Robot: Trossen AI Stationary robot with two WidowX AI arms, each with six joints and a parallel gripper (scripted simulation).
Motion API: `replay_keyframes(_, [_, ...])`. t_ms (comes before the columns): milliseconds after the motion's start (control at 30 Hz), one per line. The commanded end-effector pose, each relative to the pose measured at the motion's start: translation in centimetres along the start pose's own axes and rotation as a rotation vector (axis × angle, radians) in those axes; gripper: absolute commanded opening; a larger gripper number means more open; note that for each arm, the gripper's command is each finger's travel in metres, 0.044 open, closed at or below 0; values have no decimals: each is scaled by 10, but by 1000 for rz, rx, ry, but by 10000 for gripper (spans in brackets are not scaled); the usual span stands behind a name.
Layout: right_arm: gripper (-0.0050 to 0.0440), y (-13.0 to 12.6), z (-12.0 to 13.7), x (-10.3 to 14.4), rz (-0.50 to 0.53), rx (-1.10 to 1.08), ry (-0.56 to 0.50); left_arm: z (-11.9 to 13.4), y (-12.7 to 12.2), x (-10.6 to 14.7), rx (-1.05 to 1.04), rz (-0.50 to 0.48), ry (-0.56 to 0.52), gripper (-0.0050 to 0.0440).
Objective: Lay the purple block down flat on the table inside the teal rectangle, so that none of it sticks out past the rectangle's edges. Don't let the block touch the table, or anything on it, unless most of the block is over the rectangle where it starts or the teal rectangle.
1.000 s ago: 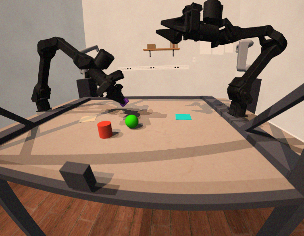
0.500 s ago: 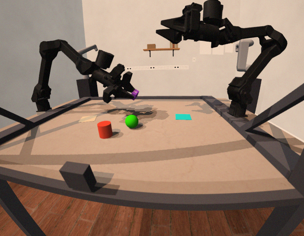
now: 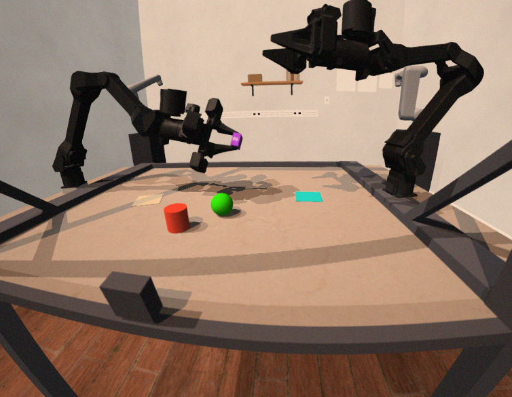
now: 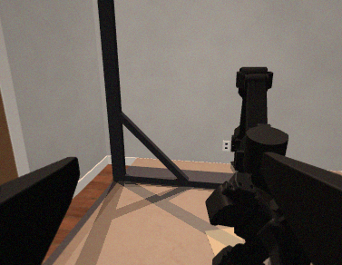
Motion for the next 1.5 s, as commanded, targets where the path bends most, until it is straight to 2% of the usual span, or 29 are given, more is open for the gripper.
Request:
replay_keyframes(0, [440,0,-5,0,0,3,-12,-1,16,2,-199,-103,-37,-50])
replay_keyframes(200, [440,0,-5,0,0,3,-12,-1,26,4,-408,-197,-42,-50])
replay_keyframes(600, [440,0,-5,0,0,3,-12,-3,31,5,-467,-229,-39,-50])
replay_keyframes(633, [416,0,-5,0,0,3,-12,-3,31,5,-467,-229,-39,-50])
replay_keyframes(767, [320,-11,19,-1,33,-5,45,-2,30,5,-467,-226,-39,-50])
replay_keyframes(833, [320,-11,19,-1,33,-5,45,-2,30,5,-467,-226,-39,-50])
replay_keyframes(867, [300,-15,26,-1,48,-8,60,-2,30,5,-467,-226,-39,-50])
replay_keyframes(1067, [300,-60,96,-1,192,-26,219,-2,30,5,-467,-226,-39,-50])
replay_keyframes(1133, [300,-71,111,-1,228,-30,255,-7,39,7,-463,-247,-44,-50])
replay_keyframes(1267, [300,-83,130,-1,266,-32,298,-7,39,7,-463,-247,-44,-50])
replay_keyframes(1467, [300,-86,132,-2,275,-33,302,-7,39,7,-463,-247,-44,-50])
Point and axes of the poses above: on each arm, the point midway between the two fingers, 35 mm back from their tips, its own x axis back along the fingers, its own y axis across the jaws, z = x × y, the point moved 2 cm from there along x, back along the fingers
